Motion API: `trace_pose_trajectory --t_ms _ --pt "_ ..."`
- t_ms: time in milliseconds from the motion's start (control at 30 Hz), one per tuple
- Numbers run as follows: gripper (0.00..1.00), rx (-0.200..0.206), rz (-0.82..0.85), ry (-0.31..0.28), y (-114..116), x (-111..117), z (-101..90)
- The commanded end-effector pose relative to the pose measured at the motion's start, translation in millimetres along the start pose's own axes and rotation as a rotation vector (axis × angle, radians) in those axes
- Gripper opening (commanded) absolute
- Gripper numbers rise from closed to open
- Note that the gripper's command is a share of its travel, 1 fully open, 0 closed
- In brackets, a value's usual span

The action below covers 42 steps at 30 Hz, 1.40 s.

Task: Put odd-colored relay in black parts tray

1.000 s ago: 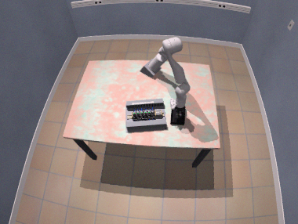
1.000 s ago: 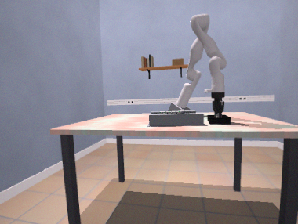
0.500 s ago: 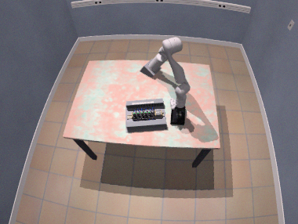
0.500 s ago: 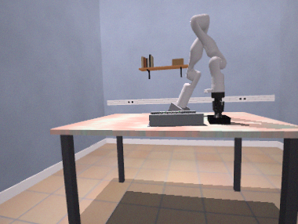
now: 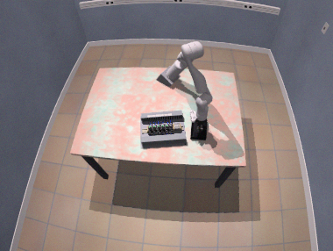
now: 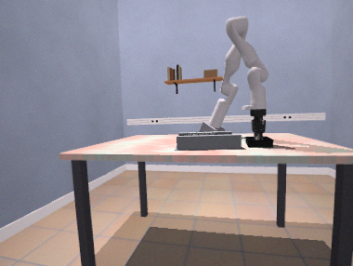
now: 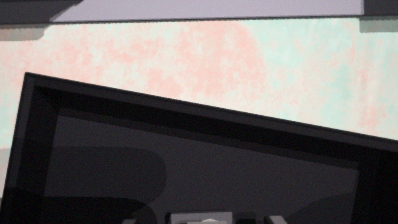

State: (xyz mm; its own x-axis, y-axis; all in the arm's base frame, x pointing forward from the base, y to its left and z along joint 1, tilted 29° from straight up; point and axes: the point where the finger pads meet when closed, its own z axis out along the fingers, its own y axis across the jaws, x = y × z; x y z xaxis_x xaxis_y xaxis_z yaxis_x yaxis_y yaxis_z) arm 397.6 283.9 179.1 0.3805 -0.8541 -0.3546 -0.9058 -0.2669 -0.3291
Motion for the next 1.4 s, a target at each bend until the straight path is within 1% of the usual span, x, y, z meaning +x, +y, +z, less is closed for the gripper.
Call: trace_pose_trajectory --t_ms 0,1367 --pt "0.61 0.001 0.0 0.0 -0.4 0.0 -0.5" --pt "0.61 0.001 0.0 0.0 -0.4 0.0 -13.9"
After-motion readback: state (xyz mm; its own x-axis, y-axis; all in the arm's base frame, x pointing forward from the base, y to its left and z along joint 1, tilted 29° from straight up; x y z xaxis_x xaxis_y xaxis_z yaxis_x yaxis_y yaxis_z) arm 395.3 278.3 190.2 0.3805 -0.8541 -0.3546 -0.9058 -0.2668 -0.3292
